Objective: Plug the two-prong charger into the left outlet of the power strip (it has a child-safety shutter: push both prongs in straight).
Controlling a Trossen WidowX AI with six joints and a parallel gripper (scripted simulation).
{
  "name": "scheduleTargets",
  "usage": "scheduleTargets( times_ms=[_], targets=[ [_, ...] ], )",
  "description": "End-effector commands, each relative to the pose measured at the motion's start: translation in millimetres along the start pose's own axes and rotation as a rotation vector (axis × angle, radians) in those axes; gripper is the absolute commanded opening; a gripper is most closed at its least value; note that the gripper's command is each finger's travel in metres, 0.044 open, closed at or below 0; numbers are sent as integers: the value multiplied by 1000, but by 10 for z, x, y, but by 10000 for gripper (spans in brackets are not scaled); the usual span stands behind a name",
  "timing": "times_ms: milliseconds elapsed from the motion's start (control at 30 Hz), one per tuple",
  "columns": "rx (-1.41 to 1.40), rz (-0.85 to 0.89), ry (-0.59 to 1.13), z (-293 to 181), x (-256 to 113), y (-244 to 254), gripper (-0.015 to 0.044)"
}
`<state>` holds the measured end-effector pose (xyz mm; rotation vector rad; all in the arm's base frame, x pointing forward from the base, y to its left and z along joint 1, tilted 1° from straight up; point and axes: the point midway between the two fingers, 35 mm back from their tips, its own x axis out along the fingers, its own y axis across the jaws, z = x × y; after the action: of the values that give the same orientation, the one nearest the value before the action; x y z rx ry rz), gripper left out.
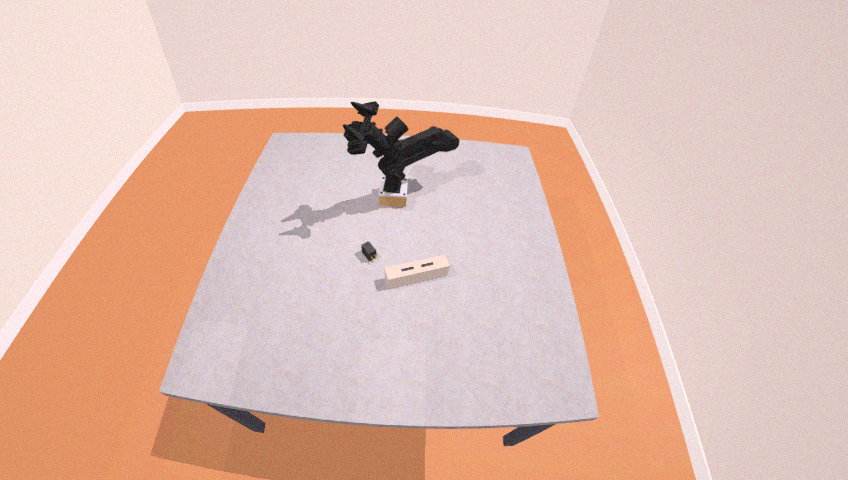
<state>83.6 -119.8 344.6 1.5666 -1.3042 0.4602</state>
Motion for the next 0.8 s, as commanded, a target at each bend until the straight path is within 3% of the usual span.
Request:
scheduleTargets(
  times_ms=[0,767],
  targets=[
    [-3,-3,-2,3,4,-5,426],
    [-461,-447,-94,283,308,-816,440]
  ],
)
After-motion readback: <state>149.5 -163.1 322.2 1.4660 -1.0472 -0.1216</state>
